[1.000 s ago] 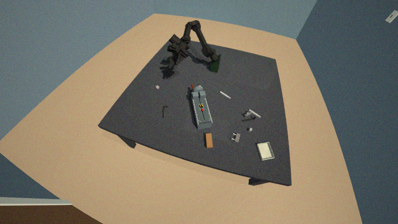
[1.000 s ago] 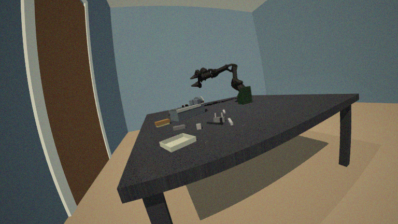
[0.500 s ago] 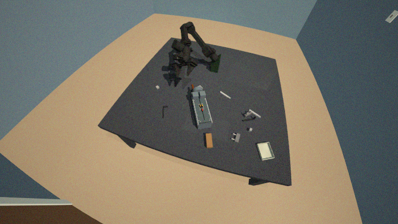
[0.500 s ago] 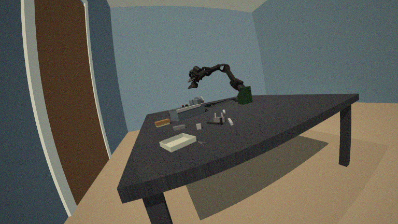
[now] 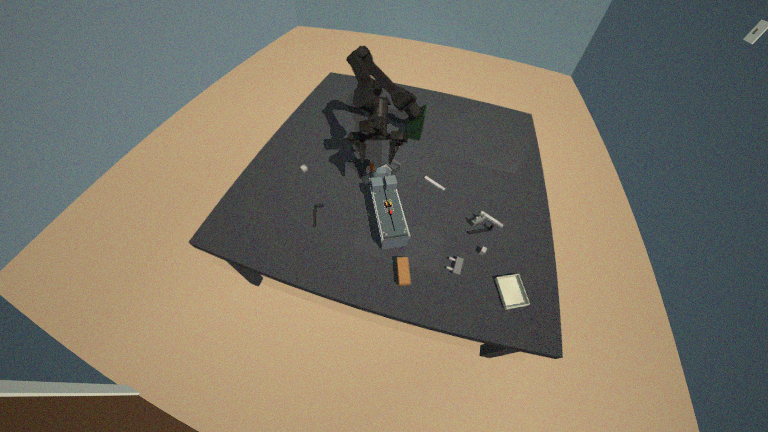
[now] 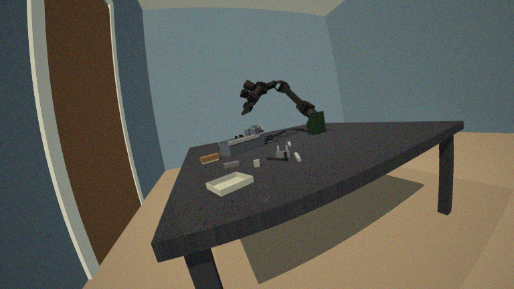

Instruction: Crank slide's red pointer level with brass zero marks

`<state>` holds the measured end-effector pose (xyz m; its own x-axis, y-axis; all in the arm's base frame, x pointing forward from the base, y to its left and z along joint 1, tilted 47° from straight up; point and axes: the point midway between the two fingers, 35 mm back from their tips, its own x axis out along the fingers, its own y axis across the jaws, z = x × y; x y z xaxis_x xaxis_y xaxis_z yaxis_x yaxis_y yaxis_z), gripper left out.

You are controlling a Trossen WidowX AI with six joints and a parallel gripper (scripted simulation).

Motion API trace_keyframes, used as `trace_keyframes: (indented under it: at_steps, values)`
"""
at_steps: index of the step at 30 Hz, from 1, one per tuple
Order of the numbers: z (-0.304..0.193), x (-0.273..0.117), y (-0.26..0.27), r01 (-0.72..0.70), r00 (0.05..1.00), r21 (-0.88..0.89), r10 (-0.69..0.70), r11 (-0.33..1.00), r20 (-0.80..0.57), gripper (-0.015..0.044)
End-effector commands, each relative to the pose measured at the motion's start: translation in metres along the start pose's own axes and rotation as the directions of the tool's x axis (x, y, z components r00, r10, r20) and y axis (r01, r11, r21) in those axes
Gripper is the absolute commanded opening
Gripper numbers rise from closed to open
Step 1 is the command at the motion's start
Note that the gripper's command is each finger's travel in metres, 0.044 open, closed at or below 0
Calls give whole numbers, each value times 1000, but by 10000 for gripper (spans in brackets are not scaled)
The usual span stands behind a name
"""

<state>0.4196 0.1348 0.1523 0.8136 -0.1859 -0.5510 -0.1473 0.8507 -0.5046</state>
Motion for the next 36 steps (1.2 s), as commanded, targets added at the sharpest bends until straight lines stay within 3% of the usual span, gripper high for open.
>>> trace_keyframes:
  at_steps: [1,9,19,36]
  values:
    - [-5,10,20,24,998,-89,-28,996,-50,440]
    - [-14,23,59,62,988,-277,-98,959,-119,440]
    - [-52,59,45,64,988,-282,-101,957,-119,440]
    - [-53,60,45,64,988,-282,-101,957,-119,440]
